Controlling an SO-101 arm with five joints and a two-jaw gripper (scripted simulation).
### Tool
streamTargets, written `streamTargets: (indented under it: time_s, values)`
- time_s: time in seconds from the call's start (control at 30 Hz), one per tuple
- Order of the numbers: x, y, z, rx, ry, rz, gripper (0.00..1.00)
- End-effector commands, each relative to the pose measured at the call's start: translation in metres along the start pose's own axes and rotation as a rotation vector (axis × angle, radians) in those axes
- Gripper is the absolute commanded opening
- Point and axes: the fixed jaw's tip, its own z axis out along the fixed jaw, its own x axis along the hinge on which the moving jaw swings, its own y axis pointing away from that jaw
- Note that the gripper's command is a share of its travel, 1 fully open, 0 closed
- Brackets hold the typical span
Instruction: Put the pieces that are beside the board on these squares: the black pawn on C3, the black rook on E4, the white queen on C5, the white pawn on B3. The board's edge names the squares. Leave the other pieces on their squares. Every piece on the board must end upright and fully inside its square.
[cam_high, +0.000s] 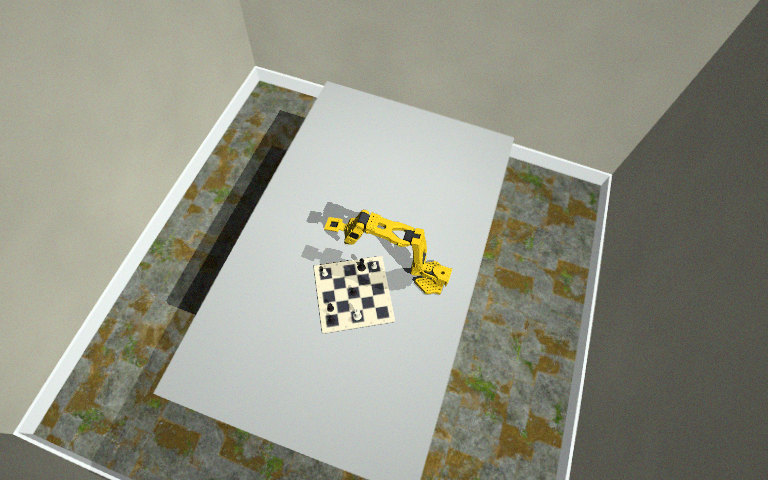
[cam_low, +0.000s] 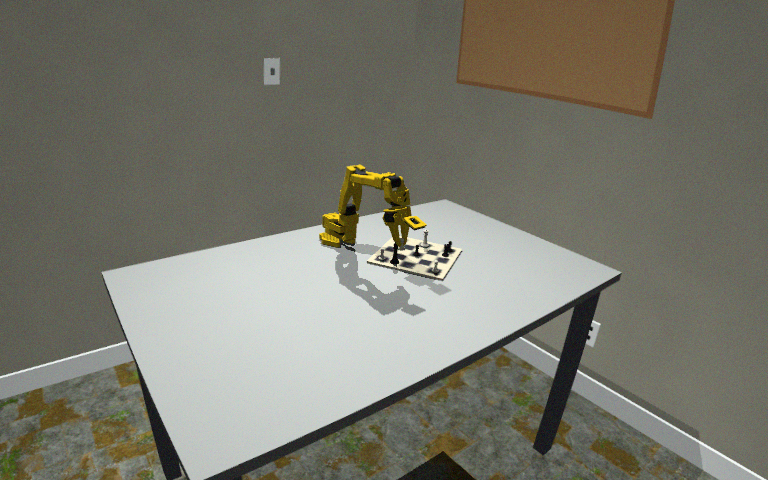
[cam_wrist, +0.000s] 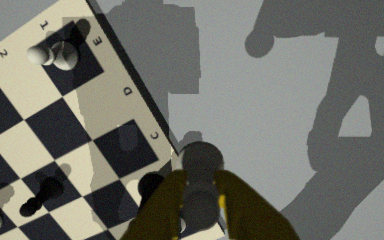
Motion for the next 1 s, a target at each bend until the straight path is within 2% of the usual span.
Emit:
streamTargets:
  time_s: [0.0,0.1,0.2,0.53,0.6,0.77,0.97]
  values:
    - [0.001,0.000,-0.002,-0.001,0.002,-0.007,0.00]
    - [0.005,0.004,-0.003,-0.006,0.003,-0.023,0.00]
    - [0.017,0.017,-0.006,-0.021,0.004,-0.075,0.00]
    - [0.081,0.086,-0.024,-0.130,0.007,-0.445,0.00]
    - [0.081,0.086,-0.024,-0.130,0.007,-0.445,0.00]
    - [0.096,0.103,-0.029,-0.163,0.007,-0.557,0.00]
    - [0.098,0.104,-0.029,-0.166,0.007,-0.566,0.00]
